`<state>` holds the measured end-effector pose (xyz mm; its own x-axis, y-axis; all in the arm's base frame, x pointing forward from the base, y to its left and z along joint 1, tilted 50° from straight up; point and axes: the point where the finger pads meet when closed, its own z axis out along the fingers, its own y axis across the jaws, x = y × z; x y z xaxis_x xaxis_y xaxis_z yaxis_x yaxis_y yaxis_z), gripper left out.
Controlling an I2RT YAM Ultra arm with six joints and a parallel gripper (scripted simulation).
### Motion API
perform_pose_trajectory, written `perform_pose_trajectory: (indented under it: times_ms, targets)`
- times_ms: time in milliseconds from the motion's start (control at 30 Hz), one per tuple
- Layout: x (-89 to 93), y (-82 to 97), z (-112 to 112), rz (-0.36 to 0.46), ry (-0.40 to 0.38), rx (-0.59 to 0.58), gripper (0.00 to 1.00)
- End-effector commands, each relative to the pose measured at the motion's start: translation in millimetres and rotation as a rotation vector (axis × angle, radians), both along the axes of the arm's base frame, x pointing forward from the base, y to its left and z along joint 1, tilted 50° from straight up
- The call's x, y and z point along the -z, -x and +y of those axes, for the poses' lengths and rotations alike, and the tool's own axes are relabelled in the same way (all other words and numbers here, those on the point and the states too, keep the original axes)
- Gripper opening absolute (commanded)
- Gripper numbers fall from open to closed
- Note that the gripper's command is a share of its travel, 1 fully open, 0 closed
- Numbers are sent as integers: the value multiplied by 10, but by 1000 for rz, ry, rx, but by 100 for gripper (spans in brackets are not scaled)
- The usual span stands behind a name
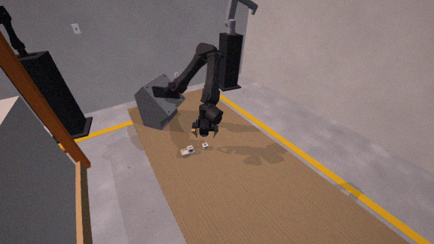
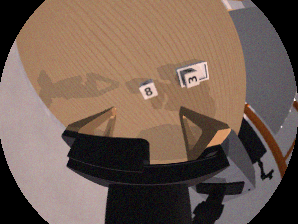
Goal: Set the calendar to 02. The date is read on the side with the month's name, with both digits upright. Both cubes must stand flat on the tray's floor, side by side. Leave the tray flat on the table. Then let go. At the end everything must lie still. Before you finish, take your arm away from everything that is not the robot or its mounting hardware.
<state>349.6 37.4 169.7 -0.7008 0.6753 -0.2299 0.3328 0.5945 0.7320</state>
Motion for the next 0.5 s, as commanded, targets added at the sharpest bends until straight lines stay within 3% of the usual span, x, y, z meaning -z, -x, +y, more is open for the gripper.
perform_pose_trajectory:
  times_ms: [0,300,400,467]
  targets:
    - [-14,-3,-10,77,-118,126,100]
    - [-7,-8,-5,213,-316,326,100]
    - [-7,-8,-5,217,-321,331,100]
    - [-4,-11,-3,274,-405,416,100]
